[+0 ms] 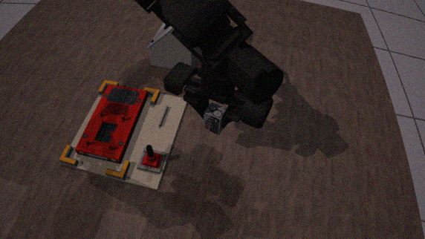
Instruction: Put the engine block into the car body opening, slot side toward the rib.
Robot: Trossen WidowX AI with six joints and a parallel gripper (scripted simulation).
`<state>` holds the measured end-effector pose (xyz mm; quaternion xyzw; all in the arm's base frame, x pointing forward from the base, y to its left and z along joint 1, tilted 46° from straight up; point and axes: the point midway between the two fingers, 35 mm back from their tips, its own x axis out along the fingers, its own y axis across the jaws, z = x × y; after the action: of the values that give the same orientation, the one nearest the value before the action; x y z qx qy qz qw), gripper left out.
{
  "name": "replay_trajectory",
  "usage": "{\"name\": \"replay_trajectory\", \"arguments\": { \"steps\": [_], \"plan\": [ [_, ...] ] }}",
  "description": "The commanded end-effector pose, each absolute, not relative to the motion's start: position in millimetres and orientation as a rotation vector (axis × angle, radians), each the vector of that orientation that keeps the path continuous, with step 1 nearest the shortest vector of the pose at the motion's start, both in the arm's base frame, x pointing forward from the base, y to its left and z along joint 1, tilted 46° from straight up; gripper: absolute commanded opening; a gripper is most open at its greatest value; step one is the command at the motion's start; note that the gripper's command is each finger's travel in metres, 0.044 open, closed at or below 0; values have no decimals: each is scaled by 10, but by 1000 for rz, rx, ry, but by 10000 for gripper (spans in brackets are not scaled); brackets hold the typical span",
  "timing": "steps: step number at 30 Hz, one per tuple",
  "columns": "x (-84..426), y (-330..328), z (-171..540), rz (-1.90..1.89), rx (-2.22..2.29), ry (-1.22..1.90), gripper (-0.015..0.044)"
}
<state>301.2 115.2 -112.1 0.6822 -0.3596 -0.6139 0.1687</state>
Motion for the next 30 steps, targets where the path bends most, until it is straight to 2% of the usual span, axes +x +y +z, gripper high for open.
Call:
{"name": "replay_trajectory", "arguments": {
  "steps": [1, 30],
  "plan": [
    [2991, 1083, -1179, -1744, 1924, -1021, 0],
    [2984, 791, -1464, -1742, 1923, -1023, 0]
  ]
}}
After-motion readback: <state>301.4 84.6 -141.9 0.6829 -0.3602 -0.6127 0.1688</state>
